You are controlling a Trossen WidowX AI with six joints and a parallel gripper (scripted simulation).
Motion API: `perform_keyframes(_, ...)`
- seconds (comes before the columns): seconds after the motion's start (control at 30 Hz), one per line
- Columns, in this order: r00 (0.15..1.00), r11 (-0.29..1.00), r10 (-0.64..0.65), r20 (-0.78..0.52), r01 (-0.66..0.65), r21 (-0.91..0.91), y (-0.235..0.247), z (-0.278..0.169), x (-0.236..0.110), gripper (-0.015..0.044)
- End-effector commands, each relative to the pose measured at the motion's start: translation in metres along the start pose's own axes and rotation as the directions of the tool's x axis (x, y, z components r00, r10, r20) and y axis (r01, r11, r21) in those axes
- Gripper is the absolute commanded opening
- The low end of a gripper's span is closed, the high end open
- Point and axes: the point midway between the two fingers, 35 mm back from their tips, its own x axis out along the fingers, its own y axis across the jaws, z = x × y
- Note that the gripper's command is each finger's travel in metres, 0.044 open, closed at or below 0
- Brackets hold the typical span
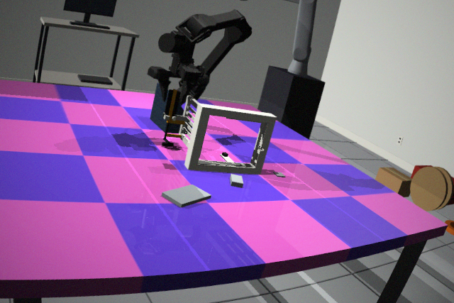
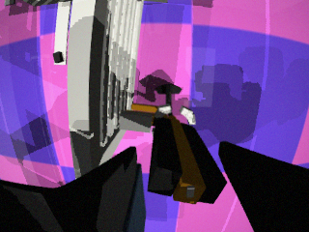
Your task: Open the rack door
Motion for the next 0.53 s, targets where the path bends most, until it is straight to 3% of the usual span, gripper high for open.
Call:
perform_keyframes(0.0, 1.0, 1.0, -0.006, -0.001, 0.006, -0.005, -0.002, 0.0, -0.007, 0.0286)
perform_keyframes(0.5, 1.0, 1.0, -0.007, -0.001, 0.007, -0.004, -0.002, 0.001, -0.027, 0.0286)
